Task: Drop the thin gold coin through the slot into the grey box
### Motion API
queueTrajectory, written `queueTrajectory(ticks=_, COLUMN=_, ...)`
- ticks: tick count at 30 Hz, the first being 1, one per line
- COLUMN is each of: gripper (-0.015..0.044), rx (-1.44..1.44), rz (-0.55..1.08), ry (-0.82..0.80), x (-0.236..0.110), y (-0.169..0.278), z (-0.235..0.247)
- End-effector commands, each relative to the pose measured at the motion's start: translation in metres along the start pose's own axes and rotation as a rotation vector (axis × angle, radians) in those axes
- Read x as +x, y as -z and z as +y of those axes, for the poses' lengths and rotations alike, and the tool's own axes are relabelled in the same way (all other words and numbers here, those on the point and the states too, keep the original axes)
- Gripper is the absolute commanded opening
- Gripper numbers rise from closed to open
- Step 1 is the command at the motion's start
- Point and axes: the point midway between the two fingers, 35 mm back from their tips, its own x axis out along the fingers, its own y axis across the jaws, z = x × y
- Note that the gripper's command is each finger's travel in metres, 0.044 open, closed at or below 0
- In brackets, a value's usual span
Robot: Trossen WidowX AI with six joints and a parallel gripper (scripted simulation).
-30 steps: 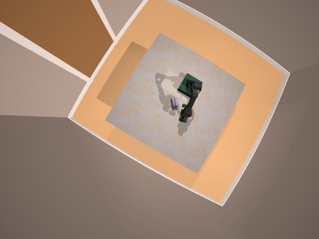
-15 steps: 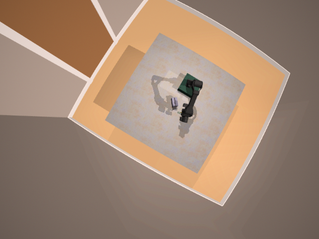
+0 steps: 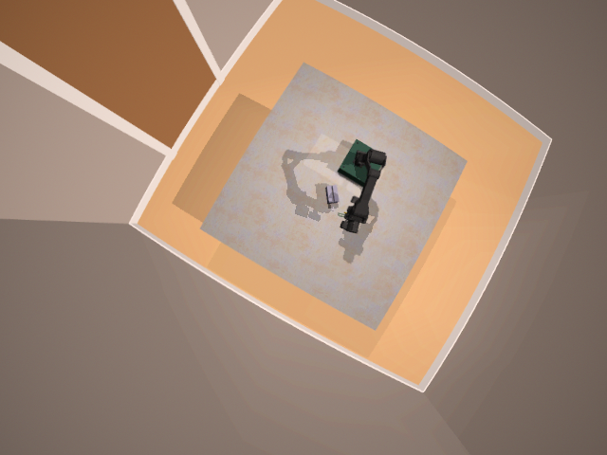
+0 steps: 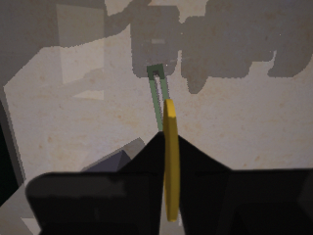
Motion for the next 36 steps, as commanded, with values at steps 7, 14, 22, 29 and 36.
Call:
queueTrajectory(ticks=7, gripper=0.0, rx=0.359, rz=0.003, ry=0.001, x=-0.0019, y=0.0004, z=0.0009)
queueTrajectory(ticks=14, gripper=0.0, rx=0.6, rz=0.003, ry=0.002, x=-0.0023, y=0.0005, z=0.0013)
queueTrajectory(ticks=22, gripper=0.0, rx=0.876, rz=0.002, ry=0.002, x=-0.0028, y=0.0006, z=0.0018)
queueTrajectory(ticks=29, gripper=0.0, rx=1.031, rz=0.002, ry=0.002, x=-0.003, y=0.0006, z=0.0021)
queueTrajectory(ticks=36, gripper=0.0, rx=1.031, rz=0.002, ry=0.002, x=-0.0031, y=0.0023, z=0.0026)
